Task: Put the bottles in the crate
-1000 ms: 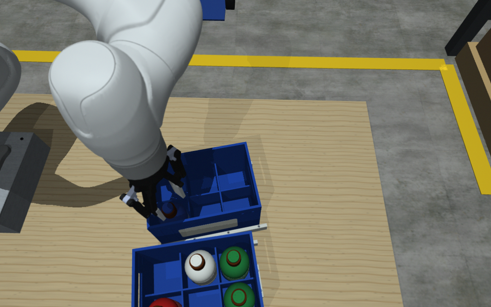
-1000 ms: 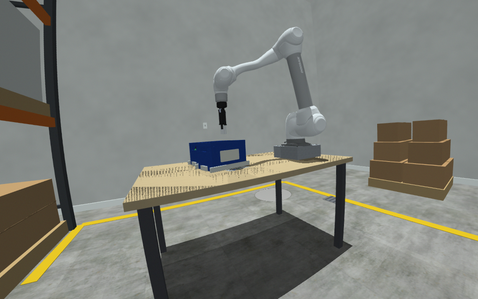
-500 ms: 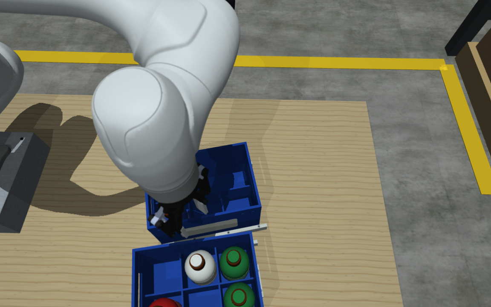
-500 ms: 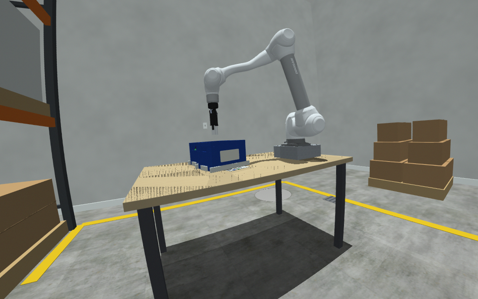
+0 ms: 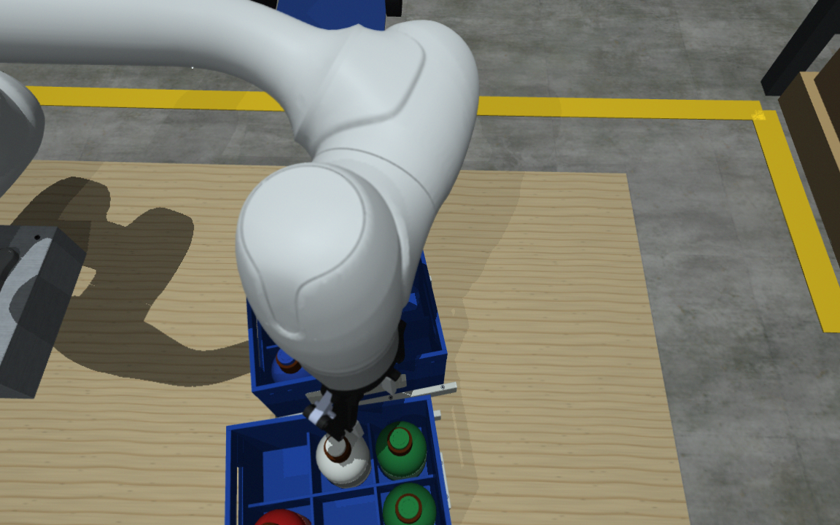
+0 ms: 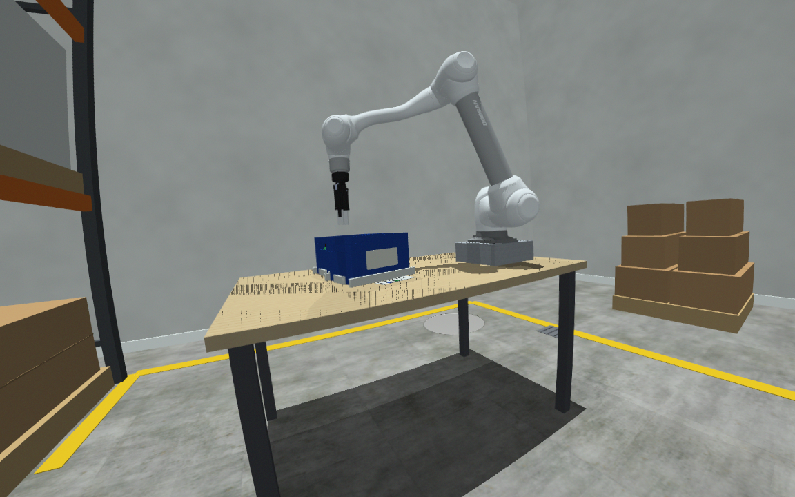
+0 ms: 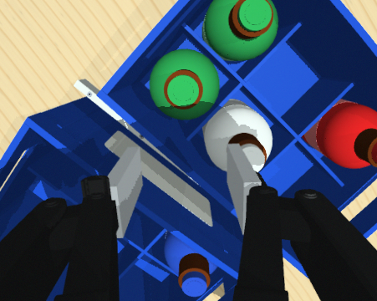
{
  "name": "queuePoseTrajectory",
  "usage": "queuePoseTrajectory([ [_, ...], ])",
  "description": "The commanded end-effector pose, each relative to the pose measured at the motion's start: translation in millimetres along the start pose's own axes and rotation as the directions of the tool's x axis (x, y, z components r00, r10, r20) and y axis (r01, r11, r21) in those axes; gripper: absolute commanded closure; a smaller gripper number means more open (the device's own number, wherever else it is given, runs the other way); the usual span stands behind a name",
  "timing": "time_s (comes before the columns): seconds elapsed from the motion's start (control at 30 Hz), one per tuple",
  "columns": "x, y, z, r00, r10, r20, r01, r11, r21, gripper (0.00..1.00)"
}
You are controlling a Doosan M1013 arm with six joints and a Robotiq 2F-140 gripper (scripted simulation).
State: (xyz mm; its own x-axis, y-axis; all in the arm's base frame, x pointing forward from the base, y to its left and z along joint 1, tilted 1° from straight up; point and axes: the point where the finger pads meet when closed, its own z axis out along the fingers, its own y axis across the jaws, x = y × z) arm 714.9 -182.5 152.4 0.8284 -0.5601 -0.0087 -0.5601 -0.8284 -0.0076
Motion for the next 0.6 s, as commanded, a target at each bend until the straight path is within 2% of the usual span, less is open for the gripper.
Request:
queuePoseTrajectory([
  [0.0,13,0,0,1.0,0.0,0.0,0.0,1.0,0.0,0.62],
  [0.27,43,-1,0,1.0,0.0,0.0,0.0,1.0,0.0,0.62],
  [0.57,44,-1,1,1.0,0.0,0.0,0.0,1.0,0.0,0.62],
])
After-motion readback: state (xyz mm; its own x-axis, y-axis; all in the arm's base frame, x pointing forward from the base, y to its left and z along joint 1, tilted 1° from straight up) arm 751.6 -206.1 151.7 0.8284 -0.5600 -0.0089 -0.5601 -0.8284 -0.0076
